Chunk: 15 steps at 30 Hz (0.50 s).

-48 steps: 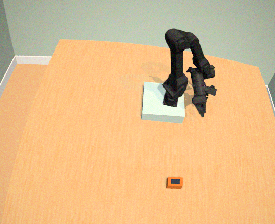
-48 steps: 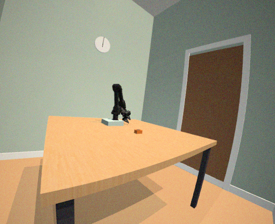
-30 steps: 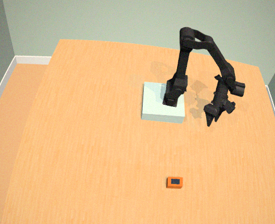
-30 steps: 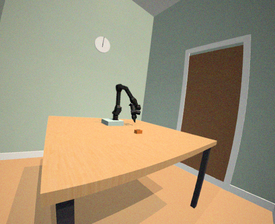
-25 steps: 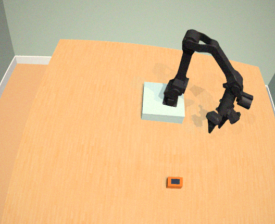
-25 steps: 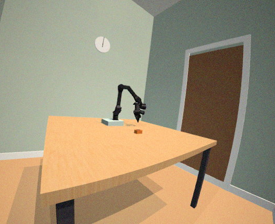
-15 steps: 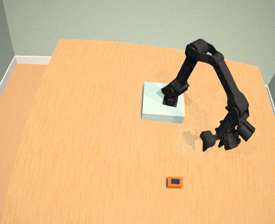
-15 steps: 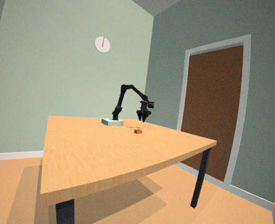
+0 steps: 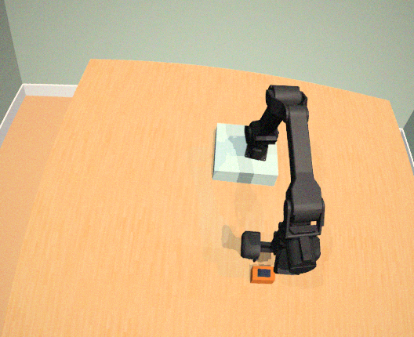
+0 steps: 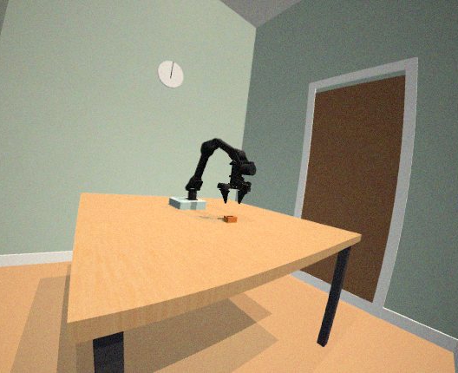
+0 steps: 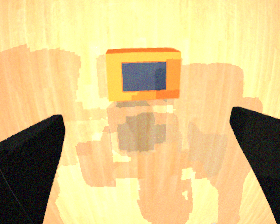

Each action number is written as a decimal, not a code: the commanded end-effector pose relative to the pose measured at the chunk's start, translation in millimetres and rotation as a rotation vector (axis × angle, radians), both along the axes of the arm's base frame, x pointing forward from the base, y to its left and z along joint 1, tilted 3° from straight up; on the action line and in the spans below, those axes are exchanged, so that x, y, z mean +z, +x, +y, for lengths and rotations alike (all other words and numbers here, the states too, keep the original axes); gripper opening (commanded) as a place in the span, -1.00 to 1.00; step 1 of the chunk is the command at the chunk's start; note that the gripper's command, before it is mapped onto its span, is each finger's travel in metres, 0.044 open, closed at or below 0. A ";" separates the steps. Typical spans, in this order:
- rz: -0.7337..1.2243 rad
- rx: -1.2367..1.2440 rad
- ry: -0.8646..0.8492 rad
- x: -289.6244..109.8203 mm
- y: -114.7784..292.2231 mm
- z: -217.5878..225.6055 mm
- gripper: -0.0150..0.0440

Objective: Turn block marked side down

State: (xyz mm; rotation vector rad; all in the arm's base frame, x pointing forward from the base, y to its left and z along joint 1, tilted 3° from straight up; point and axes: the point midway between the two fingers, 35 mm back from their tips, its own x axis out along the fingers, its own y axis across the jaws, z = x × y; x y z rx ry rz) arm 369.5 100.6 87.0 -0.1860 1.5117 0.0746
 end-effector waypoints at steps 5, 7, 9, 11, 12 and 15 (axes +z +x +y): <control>0.012 0.002 0.018 -34.5 7.9 -5.6 1.00; 0.012 0.002 0.018 -34.5 7.9 -5.6 1.00; 0.012 0.002 0.018 -34.5 7.9 -5.6 1.00; 0.012 0.002 0.018 -39.3 8.2 -5.8 1.00; 0.012 0.002 0.018 -44.7 8.5 -6.1 1.00; 0.012 0.002 0.018 -49.5 8.6 -6.4 1.00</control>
